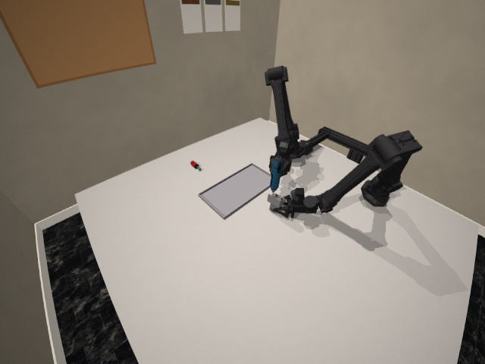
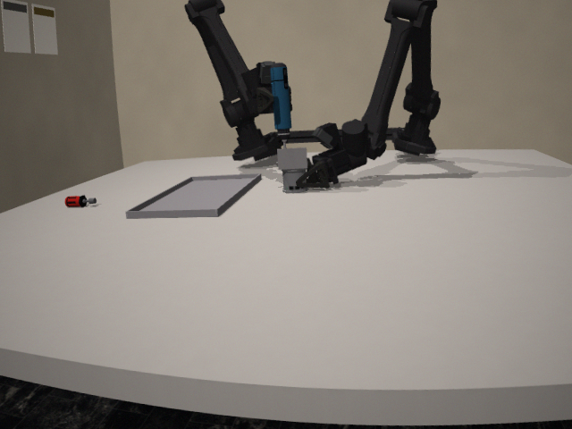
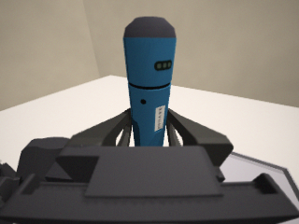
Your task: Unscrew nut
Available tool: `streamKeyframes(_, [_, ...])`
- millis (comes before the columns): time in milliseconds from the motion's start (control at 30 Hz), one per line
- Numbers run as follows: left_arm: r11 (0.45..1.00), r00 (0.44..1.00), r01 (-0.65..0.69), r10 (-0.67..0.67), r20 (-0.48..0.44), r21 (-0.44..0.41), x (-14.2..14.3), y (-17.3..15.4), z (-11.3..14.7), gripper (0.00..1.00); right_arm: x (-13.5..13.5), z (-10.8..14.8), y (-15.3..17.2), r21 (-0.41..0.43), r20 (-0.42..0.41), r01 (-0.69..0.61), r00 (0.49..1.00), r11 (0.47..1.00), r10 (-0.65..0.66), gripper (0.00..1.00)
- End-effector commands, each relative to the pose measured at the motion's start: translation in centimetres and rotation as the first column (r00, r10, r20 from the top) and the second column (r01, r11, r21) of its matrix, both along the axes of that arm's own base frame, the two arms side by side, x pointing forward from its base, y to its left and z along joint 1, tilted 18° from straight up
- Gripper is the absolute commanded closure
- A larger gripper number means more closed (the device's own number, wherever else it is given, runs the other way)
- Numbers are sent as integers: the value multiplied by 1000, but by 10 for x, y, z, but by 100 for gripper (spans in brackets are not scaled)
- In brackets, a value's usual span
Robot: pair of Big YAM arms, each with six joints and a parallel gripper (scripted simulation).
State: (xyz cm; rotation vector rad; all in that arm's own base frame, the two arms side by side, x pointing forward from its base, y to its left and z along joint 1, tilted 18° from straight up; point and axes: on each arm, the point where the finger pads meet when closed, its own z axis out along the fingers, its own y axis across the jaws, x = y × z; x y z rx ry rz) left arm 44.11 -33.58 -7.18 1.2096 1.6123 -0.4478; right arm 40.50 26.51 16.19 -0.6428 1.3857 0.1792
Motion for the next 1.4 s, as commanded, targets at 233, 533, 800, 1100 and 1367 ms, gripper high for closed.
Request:
streamKeyframes(233, [1000,1000,4,-4,17,-10,5,-5,6,41,5,37,16,35,70,-20,997,999,17,58])
streamKeyframes(533, [1000,1000,4,-4,17,-10,5,-5,6,41,5,40,16,36,71,-20,997,999,17,58])
streamKeyframes(800, [1000,1000,4,-4,17,-10,5,-5,6,41,4,44,18,36,71,-20,997,999,17,58])
streamKeyframes(1100, [1000,1000,4,-4,17,-10,5,-5,6,41,4,47,18,38,74,-20,997,999,17,58])
streamKeyframes(1367, [1000,1000,4,-4,17,-10,5,-5,6,41,3,50,19,37,72,-20,997,999,17,58])
